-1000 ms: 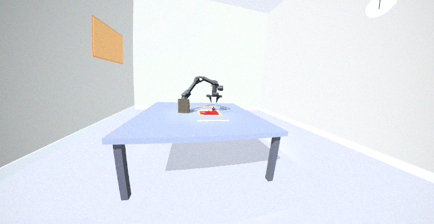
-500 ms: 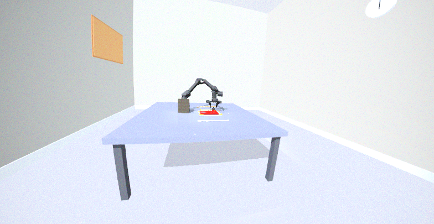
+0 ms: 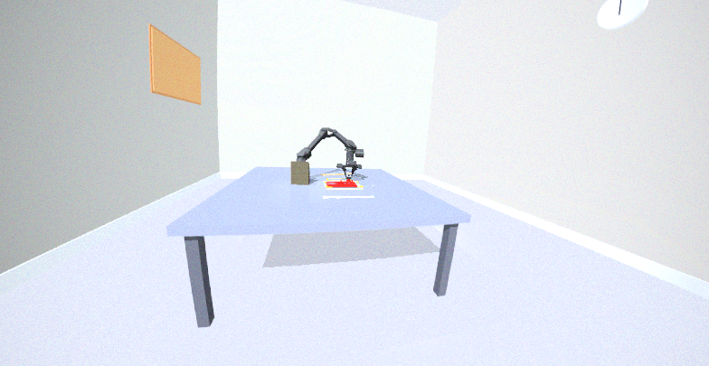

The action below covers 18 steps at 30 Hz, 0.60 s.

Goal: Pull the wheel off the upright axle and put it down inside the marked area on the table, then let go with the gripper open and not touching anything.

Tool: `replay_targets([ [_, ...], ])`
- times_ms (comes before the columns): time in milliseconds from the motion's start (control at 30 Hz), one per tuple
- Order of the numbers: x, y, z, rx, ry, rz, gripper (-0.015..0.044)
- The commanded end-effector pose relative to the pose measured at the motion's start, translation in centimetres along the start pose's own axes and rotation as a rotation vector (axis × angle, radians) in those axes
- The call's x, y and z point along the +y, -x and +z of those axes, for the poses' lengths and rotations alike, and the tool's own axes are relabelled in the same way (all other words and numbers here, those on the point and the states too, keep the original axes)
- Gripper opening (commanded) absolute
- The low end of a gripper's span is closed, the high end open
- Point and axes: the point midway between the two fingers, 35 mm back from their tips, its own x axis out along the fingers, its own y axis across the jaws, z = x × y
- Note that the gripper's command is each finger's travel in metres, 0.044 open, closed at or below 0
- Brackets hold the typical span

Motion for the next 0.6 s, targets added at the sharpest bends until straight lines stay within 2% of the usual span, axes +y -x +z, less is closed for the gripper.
replay_targets([
  [0,-0.01,0.04,0.00,0.000,0.002,-0.001,0.0135],
  [167,0.00,0.14,0.00,0.000,0.002,0.000,0.0003],
  [567,0.01,0.54,0.02,0.000,0.002,0.001,0.0000],
])
